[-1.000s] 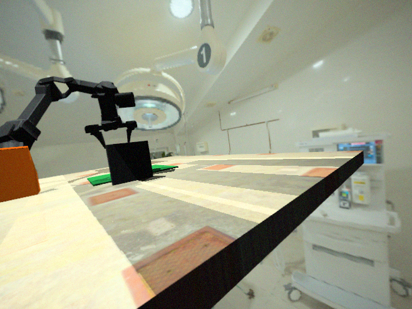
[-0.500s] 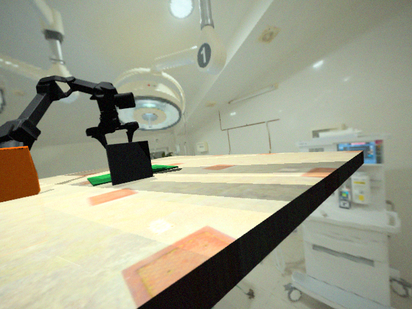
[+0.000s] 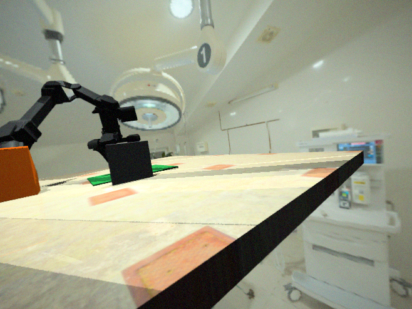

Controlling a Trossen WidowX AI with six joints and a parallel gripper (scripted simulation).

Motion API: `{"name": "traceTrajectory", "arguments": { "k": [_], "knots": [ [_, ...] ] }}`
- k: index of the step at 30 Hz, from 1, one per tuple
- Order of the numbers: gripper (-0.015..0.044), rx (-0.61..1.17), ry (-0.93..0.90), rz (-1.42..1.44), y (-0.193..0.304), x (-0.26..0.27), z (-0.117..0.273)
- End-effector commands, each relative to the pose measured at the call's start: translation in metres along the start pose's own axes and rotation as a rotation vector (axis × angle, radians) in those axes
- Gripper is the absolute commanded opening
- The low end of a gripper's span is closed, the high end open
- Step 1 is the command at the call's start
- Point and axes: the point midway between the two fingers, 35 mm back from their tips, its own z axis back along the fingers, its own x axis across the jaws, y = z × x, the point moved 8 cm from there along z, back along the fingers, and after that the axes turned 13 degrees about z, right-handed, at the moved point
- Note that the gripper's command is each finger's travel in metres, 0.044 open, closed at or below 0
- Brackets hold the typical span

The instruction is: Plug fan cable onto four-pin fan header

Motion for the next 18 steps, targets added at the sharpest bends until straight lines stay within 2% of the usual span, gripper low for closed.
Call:
{"name": "traceTrajectory", "arguments": {
  "k": [1,18],
  "knots": [
    [0.0440,0.004,0.004,-0.012,-0.003,-0.002,-0.008],
    [0.0440,0.006,0.005,-0.012,-0.009,-0.004,-0.033]
  ]
}}
